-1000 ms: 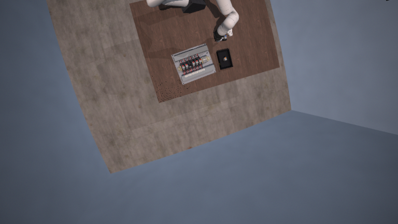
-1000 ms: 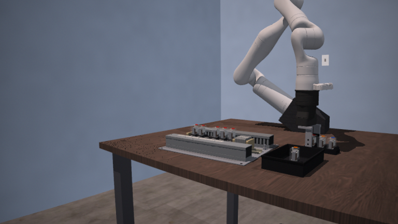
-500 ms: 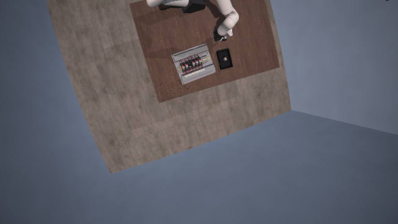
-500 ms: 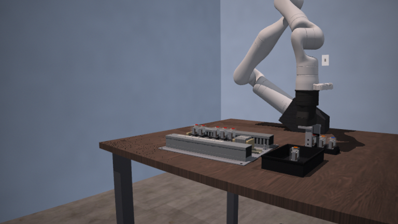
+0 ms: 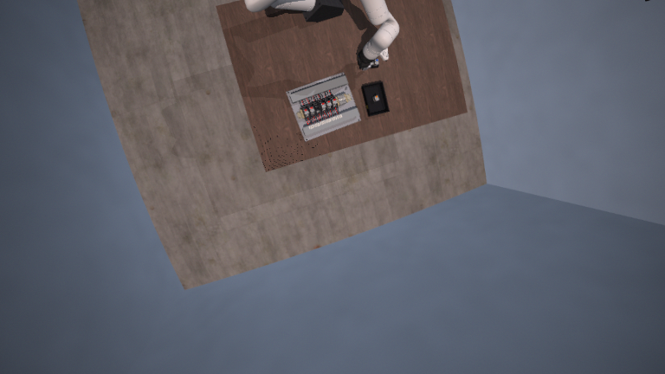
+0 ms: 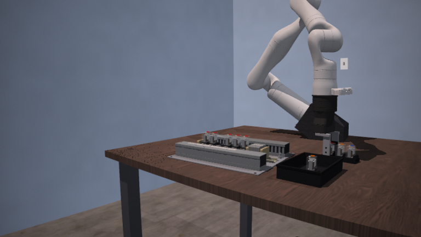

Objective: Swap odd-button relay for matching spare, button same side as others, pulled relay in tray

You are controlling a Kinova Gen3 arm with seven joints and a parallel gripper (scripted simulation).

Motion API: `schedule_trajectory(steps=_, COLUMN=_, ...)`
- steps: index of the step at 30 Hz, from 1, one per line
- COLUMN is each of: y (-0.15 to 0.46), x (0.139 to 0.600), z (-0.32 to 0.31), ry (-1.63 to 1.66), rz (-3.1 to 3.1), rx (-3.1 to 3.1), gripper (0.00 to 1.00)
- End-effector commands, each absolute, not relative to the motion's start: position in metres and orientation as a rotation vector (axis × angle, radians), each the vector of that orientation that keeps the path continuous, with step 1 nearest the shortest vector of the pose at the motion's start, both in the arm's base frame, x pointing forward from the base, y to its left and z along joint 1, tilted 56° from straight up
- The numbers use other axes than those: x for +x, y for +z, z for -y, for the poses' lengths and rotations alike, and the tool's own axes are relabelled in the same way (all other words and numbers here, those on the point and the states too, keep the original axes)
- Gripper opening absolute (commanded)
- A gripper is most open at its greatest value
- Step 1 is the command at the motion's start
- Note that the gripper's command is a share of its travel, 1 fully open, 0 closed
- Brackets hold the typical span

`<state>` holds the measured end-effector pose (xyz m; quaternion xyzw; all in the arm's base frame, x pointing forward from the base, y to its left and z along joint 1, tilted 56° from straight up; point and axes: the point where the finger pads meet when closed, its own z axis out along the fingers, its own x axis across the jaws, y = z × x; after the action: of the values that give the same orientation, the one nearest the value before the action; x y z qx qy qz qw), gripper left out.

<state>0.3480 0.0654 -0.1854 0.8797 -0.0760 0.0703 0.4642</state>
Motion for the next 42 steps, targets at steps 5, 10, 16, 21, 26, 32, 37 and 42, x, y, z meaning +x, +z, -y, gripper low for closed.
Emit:
schedule_trajectory(steps=5, y=-0.1844, x=0.3481, z=-0.0687, ry=0.172, rz=0.185, rx=2.163, gripper=1.00)
schedule_trajectory(steps=10, y=-0.1839, x=0.3479, z=-0.0700, ry=0.171, rz=0.185, rx=2.164, gripper=1.00)
schedule_trajectory(steps=16, y=-0.1848, x=0.3481, z=-0.0680, ry=0.172, rz=0.186, rx=2.164, gripper=1.00)
schedule_trajectory(steps=21, y=-0.1842, x=0.3481, z=-0.0692, ry=0.171, rz=0.186, rx=2.164, gripper=1.00)
schedule_trajectory(steps=26, y=-0.1836, x=0.3482, z=-0.0704, ry=0.171, rz=0.185, rx=2.164, gripper=1.00)
schedule_trajectory(steps=32, y=-0.1848, x=0.3480, z=-0.0685, ry=0.171, rz=0.187, rx=2.164, gripper=1.00)
schedule_trajectory(steps=37, y=-0.1841, x=0.3482, z=-0.0695, ry=0.171, rz=0.186, rx=2.164, gripper=1.00)
schedule_trajectory(steps=42, y=-0.1834, x=0.3484, z=-0.0705, ry=0.170, rz=0.185, rx=2.164, gripper=1.00)
